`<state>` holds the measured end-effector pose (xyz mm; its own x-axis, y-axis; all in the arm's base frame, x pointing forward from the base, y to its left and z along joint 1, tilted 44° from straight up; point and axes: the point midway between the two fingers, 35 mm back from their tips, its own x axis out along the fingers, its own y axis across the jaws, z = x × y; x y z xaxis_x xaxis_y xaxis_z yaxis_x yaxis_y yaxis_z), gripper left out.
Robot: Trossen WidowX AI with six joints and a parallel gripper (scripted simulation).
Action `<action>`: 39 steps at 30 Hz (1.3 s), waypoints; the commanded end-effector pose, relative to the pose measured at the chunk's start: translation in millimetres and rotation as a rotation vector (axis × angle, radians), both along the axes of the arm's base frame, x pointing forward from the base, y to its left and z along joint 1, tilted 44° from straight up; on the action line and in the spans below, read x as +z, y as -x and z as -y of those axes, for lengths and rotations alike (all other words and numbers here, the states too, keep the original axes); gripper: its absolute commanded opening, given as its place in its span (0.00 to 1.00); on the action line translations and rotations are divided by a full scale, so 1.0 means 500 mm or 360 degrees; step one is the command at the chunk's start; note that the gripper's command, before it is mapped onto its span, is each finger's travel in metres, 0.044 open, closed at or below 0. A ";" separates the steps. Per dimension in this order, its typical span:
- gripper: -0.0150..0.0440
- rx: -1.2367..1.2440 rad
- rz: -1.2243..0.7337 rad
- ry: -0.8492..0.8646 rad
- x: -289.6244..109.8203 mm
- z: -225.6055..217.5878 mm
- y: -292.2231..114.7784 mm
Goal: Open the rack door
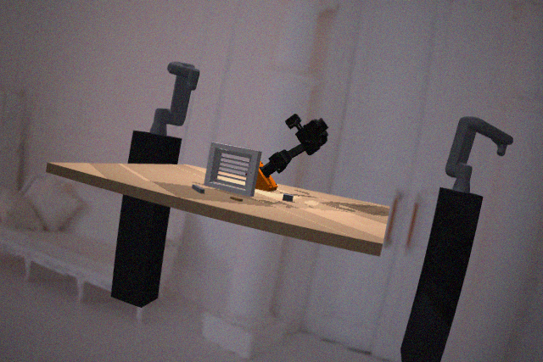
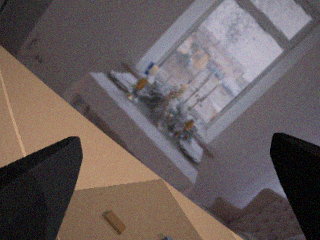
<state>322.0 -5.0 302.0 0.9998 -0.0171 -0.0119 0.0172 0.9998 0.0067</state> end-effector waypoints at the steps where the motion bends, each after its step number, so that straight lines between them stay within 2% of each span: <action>1: 0.89 0.0000 -0.0007 0.0002 -0.001 0.000 -0.001; 5: 0.73 0.0005 -0.0154 0.0029 -0.027 0.011 -0.022; 23: 0.73 0.0138 -0.0951 0.0046 -0.174 0.070 -0.079; 39: 0.73 0.0354 -0.1567 -0.0184 -0.276 0.115 -0.062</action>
<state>356.4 -58.8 173.1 0.5918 0.1730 -0.7873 -0.1125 0.9849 0.1319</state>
